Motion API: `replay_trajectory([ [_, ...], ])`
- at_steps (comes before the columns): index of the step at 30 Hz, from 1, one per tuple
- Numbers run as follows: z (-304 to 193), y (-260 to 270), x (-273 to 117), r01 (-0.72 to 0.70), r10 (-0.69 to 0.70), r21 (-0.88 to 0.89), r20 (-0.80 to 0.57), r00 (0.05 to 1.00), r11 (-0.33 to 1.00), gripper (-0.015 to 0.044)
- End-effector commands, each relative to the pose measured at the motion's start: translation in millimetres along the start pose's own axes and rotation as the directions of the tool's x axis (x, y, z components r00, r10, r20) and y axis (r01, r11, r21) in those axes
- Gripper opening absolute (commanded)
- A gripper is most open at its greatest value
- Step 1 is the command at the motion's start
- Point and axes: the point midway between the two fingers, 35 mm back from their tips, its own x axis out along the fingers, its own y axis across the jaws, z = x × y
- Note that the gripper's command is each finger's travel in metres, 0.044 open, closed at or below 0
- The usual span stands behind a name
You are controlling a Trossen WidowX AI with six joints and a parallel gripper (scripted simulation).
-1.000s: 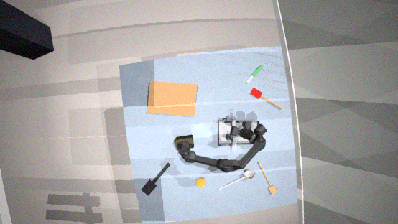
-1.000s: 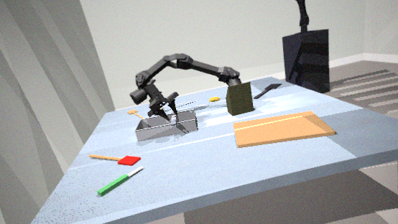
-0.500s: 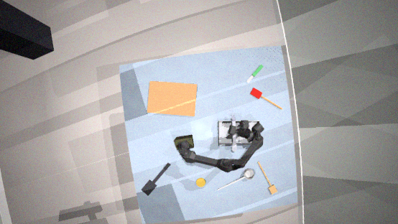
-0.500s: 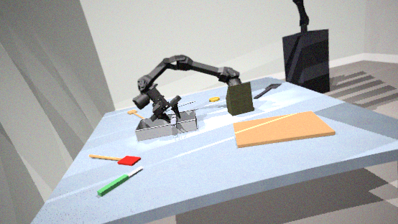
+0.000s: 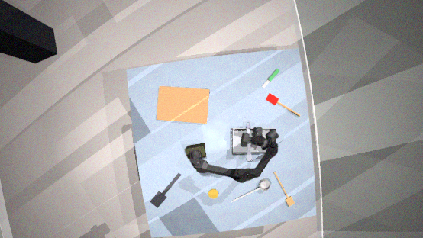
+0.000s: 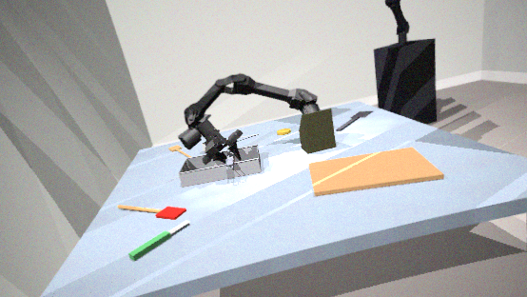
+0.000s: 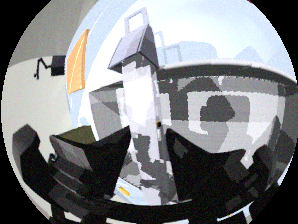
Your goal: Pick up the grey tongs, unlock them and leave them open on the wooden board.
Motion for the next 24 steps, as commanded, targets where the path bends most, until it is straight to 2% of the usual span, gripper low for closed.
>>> replay_trajectory([
  [1, 0.3, 0.0, -1.1, 0.002, -0.002, 0.000, 0.002, 1.000, 1.000, 0.0122],
  [14, 0.3, 0.0, -1.1, 0.002, -0.002, 0.000, 0.002, 1.000, 1.000, 0.0035],
  [21, 0.6, 4.0, -8.9, 0.006, -0.006, -0.006, 0.004, 1.000, 1.000, -0.0148],
  [24, 1.0, 18.1, -33.9, 0.020, -0.020, -0.027, 0.011, 1.000, 0.999, -0.0150],
])
